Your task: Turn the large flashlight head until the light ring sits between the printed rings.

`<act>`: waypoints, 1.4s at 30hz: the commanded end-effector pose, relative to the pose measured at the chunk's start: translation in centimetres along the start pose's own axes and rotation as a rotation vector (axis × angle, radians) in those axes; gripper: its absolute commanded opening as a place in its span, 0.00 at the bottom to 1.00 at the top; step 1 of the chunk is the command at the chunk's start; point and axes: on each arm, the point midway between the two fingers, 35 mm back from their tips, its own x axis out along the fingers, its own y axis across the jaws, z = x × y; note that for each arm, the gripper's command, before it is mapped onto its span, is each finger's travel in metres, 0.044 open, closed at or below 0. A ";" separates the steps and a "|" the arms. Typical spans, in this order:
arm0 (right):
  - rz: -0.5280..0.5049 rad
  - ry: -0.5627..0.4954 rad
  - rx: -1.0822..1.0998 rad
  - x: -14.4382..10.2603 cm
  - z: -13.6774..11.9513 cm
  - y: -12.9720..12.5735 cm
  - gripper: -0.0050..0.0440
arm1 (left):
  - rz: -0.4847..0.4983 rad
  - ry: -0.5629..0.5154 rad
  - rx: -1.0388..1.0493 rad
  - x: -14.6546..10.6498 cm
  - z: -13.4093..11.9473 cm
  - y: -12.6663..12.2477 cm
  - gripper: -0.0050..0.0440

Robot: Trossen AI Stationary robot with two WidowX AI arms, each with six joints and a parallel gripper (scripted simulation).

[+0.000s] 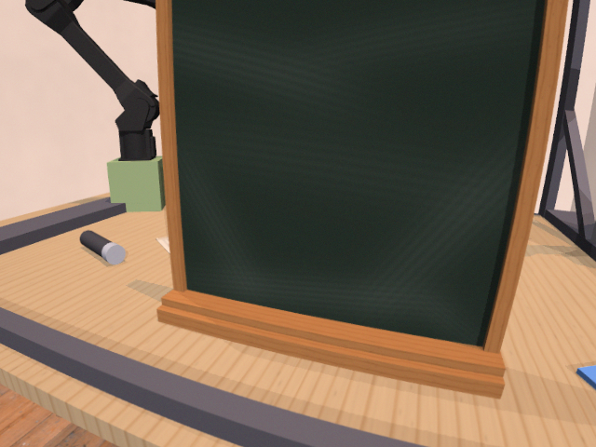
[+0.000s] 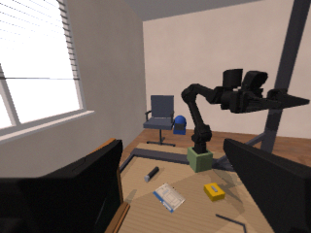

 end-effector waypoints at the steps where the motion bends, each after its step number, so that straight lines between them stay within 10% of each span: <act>1: -0.003 -0.001 -0.001 0.0 0.1 -0.1 1.00 | -0.003 -0.021 -0.003 -0.1 0.8 0.0 1.00; 42: -0.002 -0.011 -0.002 0.1 0.6 0.0 1.00 | -0.003 -0.021 -0.003 -0.1 0.8 0.0 1.00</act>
